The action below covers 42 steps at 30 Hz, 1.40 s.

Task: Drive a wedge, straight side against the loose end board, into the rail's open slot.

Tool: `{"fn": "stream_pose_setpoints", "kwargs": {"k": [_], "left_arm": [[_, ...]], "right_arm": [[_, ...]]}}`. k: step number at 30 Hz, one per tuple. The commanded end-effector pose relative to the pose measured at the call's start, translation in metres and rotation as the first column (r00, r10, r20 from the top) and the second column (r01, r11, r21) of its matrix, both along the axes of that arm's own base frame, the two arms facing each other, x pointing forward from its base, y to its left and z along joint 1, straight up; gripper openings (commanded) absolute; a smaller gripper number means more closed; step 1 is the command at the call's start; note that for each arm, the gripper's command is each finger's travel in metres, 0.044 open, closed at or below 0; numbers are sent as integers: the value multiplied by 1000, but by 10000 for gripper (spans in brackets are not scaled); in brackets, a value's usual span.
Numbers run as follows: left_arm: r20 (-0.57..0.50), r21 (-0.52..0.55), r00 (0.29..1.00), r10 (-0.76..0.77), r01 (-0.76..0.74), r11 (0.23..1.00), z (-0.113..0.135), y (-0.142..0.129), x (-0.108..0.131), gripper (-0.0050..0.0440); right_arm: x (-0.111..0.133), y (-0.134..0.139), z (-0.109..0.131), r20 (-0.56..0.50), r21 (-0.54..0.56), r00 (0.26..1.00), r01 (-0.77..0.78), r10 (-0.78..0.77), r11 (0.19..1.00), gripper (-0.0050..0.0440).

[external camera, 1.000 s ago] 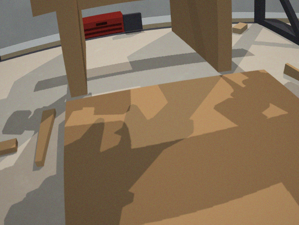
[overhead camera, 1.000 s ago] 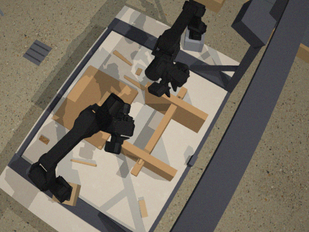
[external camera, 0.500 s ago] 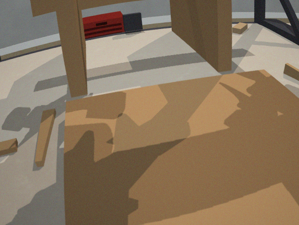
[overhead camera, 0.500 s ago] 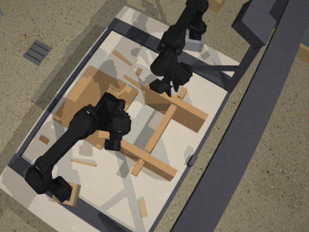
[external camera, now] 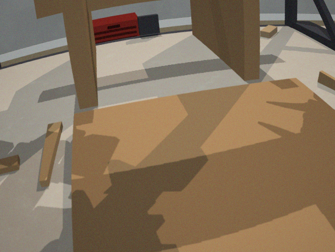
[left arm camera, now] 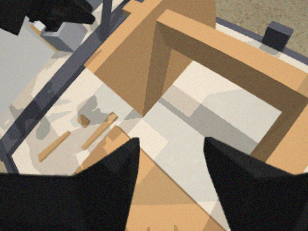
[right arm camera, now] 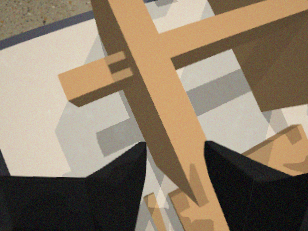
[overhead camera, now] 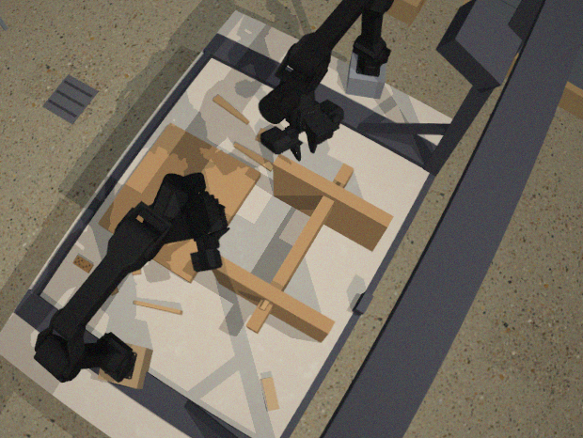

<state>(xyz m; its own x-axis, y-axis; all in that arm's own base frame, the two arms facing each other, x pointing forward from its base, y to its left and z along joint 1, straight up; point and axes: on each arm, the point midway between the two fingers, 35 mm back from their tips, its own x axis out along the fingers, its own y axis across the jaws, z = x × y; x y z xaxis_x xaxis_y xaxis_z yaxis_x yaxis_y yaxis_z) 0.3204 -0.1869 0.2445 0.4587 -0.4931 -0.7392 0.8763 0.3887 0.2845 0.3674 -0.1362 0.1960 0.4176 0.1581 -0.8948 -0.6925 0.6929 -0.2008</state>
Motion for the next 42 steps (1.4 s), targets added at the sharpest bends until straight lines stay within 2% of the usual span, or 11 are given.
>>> {"fn": "stream_pose_setpoints", "kwargs": {"k": [1,8,10,15,17,21,25,27,29,32,42], "left_arm": [[110,-107,977,181,-170,980,20,27,12,201],[189,-285,883,429,-369,885,36,70,23,201],[189,-285,883,429,-369,885,36,70,23,201],[217,-426,785,580,-458,780,49,101,24,201],[222,-484,740,635,-482,730,54,114,22,201],[220,-600,641,735,-505,620,63,139,17,201],[204,-704,545,813,-495,509,72,163,7,201],[204,-704,545,813,-495,509,72,163,7,201],[192,-753,501,844,-476,454,76,173,1,201],[175,-815,442,880,-437,382,84,187,-7,201],[170,-806,443,880,-452,383,79,189,-5,201]], "right_arm": [[-35,-24,3,13,-23,997,73,-73,997,175],[-87,-47,-21,-41,-11,982,183,-184,983,175],[-87,-47,-21,-41,-11,982,183,-184,983,175],[-125,-55,-39,-85,5,962,262,-260,965,175],[-107,-66,-39,-85,-5,941,329,-328,944,175],[-111,-73,-68,-196,-19,843,507,-501,862,175],[-110,-86,-80,-219,-51,751,629,-623,776,175],[-110,-86,-80,-219,-51,751,629,-623,776,175],[-108,-89,-76,-204,-57,737,649,-645,759,175],[-114,-92,-96,-252,-82,654,720,-713,689,175],[-119,-118,-123,-216,-171,311,921,-925,350,175]]}}
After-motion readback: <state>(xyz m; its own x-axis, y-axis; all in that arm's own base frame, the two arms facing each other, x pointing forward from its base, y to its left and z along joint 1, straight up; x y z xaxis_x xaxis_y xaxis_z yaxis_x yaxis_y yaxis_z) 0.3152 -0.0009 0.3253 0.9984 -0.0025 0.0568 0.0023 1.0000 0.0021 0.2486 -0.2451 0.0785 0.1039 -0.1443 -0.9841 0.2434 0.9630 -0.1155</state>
